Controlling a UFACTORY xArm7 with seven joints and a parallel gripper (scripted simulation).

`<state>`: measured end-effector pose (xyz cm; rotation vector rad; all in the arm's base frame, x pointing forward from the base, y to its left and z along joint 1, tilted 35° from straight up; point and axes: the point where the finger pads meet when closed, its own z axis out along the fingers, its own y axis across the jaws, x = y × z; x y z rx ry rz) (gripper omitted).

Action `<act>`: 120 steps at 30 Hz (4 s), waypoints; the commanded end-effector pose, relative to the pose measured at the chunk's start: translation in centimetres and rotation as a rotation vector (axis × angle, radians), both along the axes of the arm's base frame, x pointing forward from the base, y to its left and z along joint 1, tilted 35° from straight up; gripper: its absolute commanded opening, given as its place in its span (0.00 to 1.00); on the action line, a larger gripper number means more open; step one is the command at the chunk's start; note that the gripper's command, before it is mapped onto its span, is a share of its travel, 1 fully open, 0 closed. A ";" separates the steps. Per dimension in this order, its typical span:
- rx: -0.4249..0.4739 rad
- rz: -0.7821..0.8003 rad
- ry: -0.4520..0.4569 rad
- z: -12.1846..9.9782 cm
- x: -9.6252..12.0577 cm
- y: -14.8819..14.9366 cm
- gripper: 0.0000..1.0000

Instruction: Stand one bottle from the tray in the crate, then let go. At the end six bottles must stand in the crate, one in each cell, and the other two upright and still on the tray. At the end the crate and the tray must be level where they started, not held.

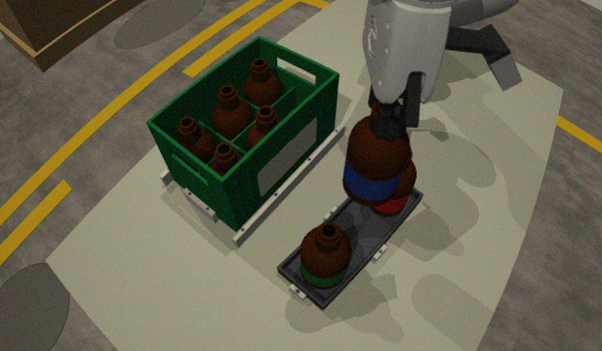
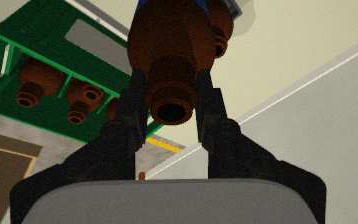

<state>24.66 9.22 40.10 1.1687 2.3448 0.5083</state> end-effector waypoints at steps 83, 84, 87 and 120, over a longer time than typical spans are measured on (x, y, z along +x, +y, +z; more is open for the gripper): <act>0.000 0.001 -0.003 0.7 -2.2 -2.6 0.00; 0.000 0.001 -0.003 0.7 -2.3 -2.7 0.00; 0.000 0.001 -0.003 0.5 -2.5 -3.1 0.00; 0.000 0.001 -0.003 -2.0 -4.9 -8.6 0.00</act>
